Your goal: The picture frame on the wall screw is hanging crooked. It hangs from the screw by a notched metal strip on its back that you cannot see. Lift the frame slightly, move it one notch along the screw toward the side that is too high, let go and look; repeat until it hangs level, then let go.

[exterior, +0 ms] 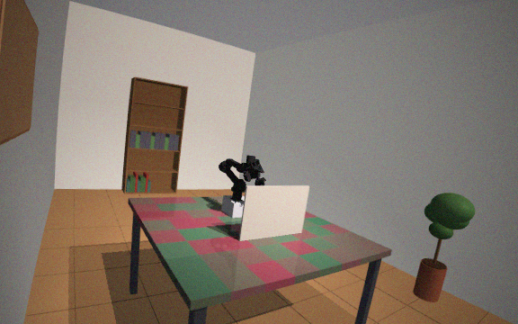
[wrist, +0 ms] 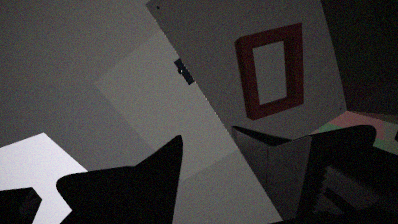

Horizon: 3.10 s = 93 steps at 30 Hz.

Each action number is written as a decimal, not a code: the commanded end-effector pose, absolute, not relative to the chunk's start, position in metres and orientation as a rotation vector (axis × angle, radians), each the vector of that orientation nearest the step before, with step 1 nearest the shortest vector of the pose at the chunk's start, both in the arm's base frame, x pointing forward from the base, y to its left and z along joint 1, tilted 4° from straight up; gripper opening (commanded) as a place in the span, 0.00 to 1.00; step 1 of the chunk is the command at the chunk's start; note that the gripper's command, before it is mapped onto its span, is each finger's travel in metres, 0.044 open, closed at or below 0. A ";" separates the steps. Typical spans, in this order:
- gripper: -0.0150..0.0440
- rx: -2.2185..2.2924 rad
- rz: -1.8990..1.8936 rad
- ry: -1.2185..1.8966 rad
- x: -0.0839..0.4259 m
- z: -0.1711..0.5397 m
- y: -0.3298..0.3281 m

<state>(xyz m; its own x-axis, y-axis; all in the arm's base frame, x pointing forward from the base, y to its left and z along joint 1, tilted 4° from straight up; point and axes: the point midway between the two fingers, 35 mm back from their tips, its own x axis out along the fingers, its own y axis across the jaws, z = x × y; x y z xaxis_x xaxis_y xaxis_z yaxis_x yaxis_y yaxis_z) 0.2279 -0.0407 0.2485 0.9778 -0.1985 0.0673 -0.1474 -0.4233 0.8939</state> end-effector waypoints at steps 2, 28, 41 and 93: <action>0.69 2.020 -0.049 -0.246 0.227 0.251 -0.040; 0.69 1.901 -0.063 -0.237 0.236 0.195 -0.032; 0.69 1.901 -0.063 -0.237 0.241 0.196 -0.033; 0.69 1.904 -0.064 -0.237 0.340 0.142 -0.051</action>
